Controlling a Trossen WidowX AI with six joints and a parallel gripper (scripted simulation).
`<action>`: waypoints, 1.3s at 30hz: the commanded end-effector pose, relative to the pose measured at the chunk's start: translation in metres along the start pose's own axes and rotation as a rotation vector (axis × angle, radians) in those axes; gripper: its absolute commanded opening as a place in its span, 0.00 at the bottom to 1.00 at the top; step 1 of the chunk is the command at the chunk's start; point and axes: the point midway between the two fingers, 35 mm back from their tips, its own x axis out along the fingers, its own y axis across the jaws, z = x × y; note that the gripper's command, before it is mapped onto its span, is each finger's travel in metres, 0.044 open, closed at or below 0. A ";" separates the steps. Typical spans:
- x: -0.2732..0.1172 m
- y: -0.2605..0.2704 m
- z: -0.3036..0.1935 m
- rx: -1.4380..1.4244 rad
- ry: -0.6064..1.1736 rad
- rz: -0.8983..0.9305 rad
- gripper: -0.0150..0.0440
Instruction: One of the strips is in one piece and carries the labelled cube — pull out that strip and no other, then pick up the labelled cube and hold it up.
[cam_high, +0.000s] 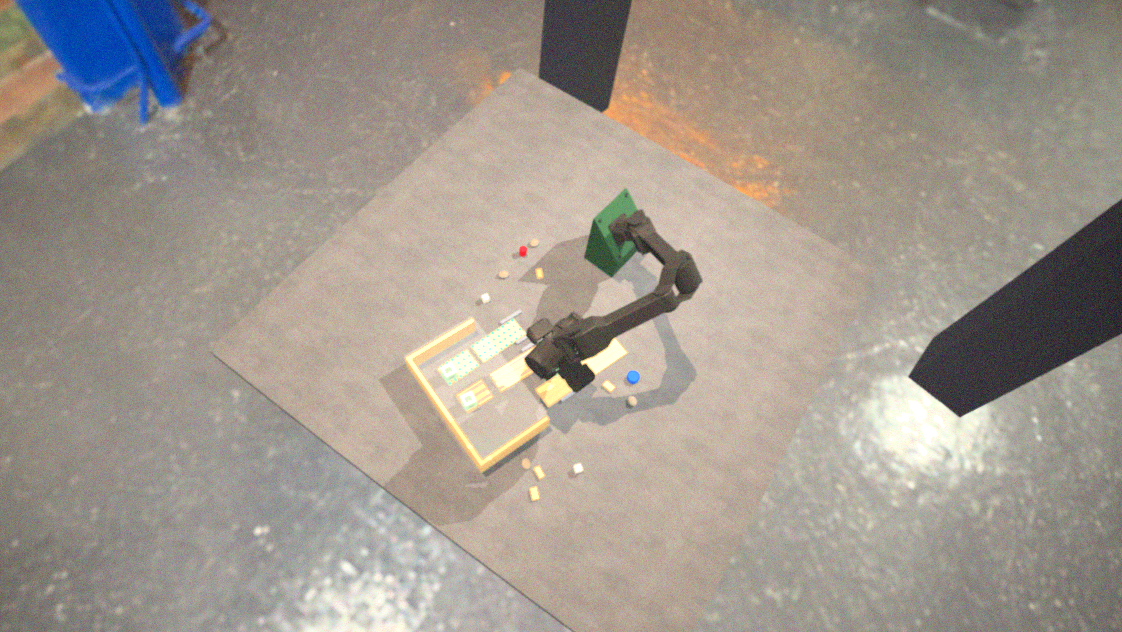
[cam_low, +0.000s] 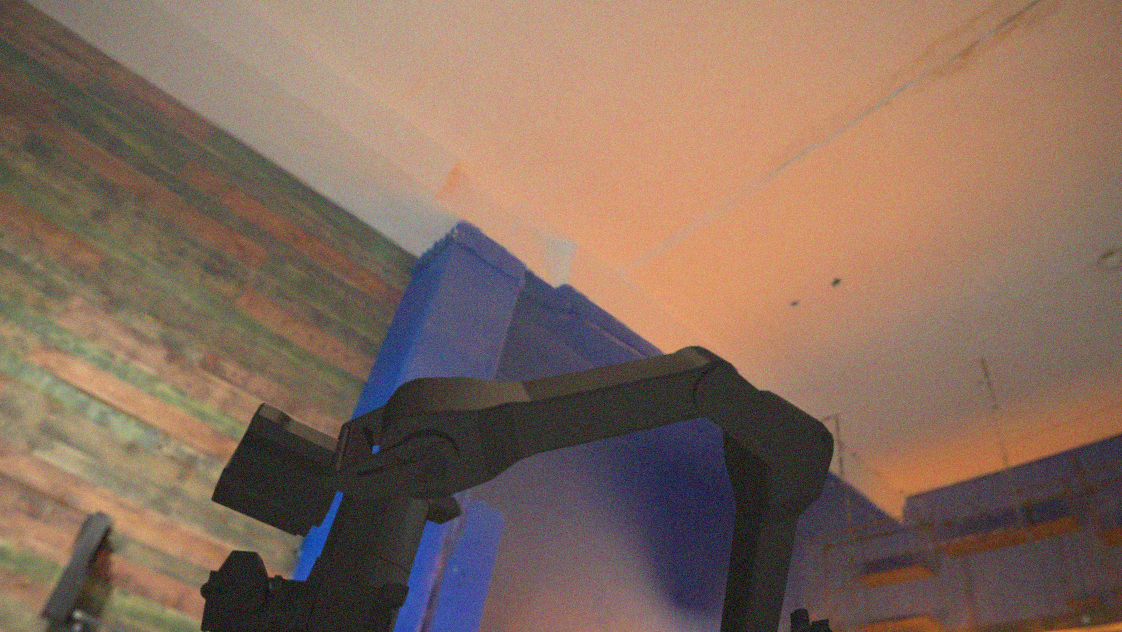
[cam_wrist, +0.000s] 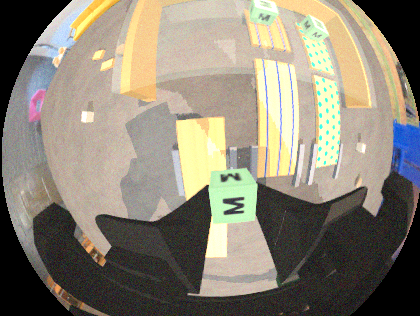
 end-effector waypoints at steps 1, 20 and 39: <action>0.000 -0.002 -0.008 -0.002 0.009 0.002 0.25; -0.002 -0.034 -0.066 0.001 0.011 0.000 0.25; -0.035 -0.049 -0.094 0.002 0.012 -0.001 0.25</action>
